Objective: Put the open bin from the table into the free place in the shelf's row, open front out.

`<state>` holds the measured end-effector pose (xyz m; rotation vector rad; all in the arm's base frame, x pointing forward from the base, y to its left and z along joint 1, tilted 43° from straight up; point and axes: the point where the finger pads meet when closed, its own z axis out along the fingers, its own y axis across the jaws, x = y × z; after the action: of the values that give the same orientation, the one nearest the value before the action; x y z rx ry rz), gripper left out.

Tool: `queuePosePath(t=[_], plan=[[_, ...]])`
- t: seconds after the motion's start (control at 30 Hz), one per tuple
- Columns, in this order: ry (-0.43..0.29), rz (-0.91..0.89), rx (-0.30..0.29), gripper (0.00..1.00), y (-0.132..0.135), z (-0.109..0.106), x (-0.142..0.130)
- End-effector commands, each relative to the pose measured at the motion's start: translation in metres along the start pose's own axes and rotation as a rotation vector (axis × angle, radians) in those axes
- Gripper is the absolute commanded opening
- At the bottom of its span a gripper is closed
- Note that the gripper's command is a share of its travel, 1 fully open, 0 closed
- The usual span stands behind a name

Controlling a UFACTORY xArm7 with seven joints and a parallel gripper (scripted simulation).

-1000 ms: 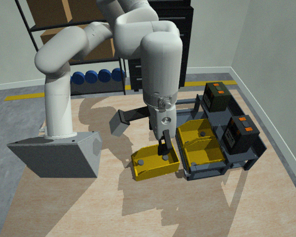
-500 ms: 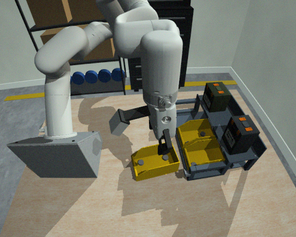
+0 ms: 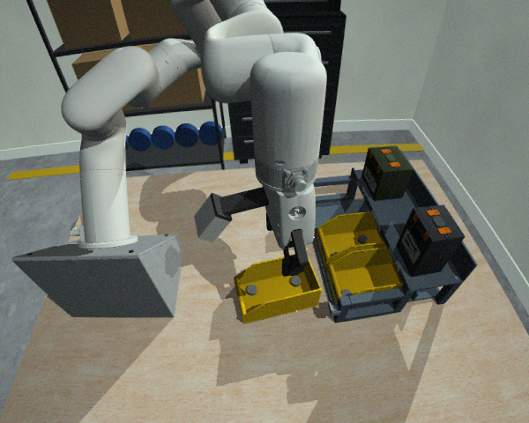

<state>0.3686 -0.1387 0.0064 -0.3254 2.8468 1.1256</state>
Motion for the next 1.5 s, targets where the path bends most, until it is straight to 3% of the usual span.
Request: queuePosePath(t=[0.0,0.47,0.63,1.03,1.2,1.47], plan=[[-0.003,0.000,0.004,1.00,-0.001,-0.003,0.000],[-0.003,0.000,0.004,1.00,-0.001,-0.003,0.000],[-0.003,0.000,0.004,1.00,-0.001,0.052,0.000],[-0.003,0.000,0.004,1.00,-0.001,0.052,0.000],[-0.003,0.000,0.004,1.00,-0.001,0.096,0.000],[-0.003,0.000,0.004,1.00,-0.001,0.096,0.000]])
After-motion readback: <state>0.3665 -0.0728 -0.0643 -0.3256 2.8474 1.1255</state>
